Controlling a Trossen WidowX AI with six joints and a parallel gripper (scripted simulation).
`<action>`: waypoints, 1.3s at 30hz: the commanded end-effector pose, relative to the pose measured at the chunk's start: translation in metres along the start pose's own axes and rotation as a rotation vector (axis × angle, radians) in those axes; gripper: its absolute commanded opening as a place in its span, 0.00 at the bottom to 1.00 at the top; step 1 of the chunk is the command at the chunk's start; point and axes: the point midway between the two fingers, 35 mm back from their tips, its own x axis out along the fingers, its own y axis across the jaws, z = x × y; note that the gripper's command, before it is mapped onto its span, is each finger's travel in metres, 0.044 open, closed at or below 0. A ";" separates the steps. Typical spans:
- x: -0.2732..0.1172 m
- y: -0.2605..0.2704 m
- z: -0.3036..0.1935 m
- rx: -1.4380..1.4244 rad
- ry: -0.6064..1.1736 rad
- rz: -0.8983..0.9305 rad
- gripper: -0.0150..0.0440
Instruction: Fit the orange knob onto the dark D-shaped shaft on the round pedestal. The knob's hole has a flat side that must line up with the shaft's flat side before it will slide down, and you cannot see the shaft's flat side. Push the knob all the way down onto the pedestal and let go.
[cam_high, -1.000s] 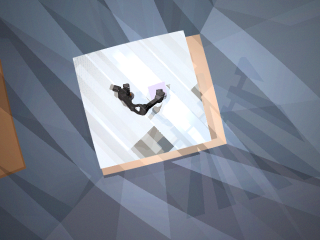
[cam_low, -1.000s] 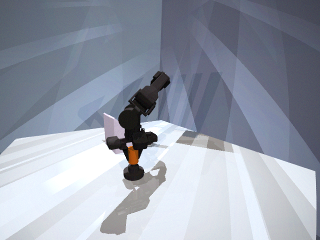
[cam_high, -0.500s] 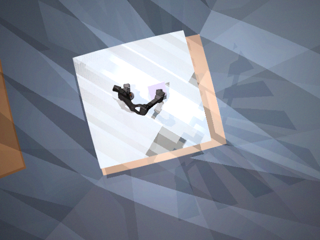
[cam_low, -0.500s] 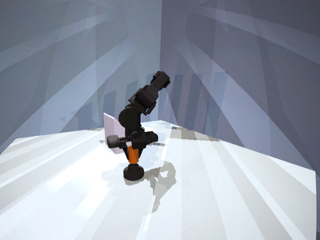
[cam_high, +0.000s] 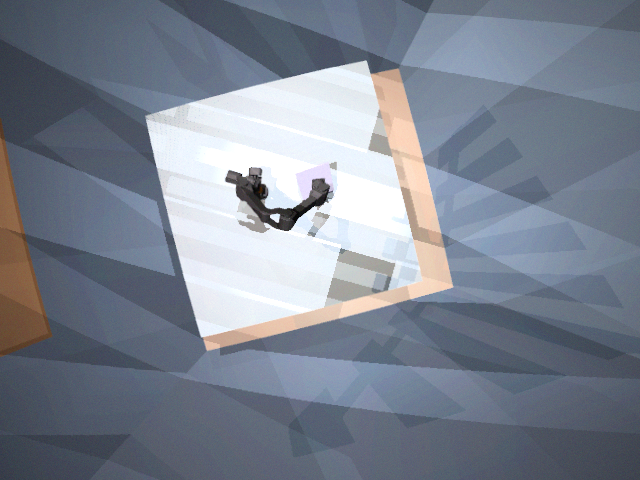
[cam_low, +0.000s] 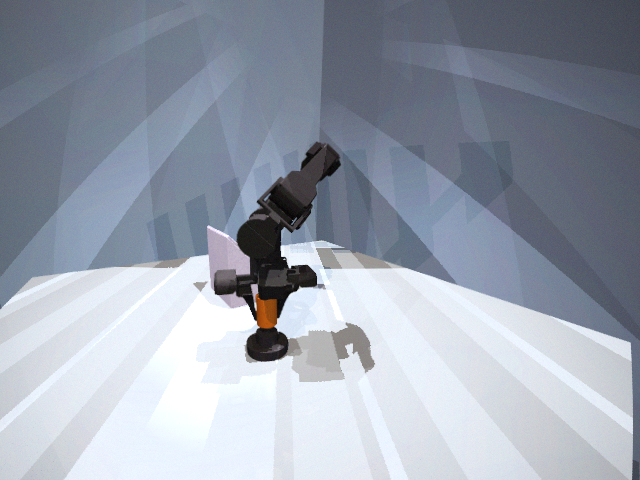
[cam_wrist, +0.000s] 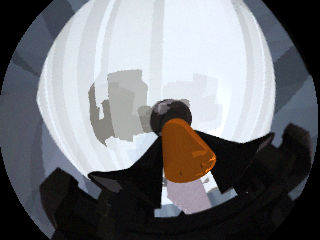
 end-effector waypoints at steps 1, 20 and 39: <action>0.001 0.000 0.002 0.006 -0.006 0.001 0.25; -0.003 -0.001 -0.001 0.092 -0.005 0.001 0.25; 0.003 -0.001 0.000 0.216 -0.005 0.002 0.25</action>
